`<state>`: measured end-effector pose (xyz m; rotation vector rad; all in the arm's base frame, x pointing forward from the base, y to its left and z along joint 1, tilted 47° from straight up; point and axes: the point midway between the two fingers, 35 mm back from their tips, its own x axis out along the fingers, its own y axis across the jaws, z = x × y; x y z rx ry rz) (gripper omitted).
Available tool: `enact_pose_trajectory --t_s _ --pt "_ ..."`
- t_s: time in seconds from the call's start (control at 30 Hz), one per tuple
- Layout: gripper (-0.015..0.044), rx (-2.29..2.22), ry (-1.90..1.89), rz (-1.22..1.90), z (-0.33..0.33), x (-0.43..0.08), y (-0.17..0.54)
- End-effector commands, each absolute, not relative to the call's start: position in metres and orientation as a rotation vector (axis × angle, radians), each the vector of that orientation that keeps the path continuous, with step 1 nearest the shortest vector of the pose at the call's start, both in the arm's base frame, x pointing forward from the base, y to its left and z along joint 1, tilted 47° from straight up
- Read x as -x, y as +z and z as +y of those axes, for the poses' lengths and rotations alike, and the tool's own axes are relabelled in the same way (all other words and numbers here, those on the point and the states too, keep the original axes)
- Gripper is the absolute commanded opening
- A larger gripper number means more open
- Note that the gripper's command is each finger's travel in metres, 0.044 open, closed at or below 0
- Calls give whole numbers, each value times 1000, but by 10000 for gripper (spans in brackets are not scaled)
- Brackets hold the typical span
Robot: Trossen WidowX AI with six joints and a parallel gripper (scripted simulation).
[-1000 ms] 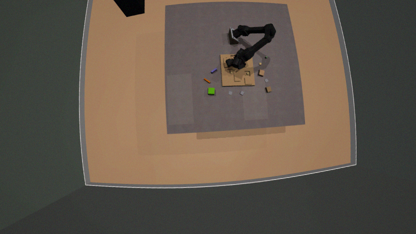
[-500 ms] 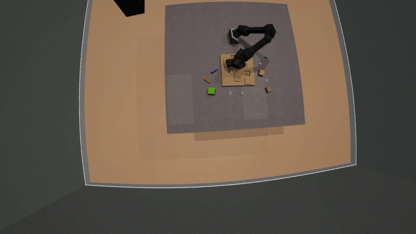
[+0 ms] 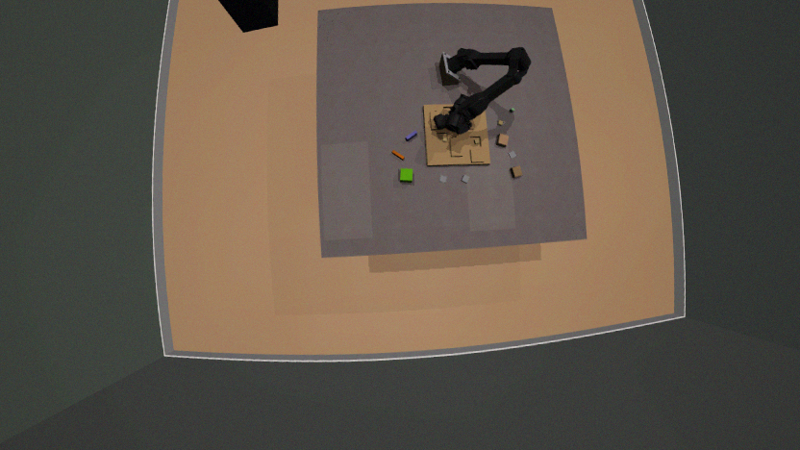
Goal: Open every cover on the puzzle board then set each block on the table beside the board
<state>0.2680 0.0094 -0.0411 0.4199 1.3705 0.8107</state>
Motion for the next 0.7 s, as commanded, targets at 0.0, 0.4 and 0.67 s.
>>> enact_pose_trajectory --t_s 0.0,0.4,0.67 --pt "117 -419 811 1370 9 -268 -41" --pt "80 -419 810 1370 8 -268 -40" --pt "80 -420 809 1371 0 -269 -33"
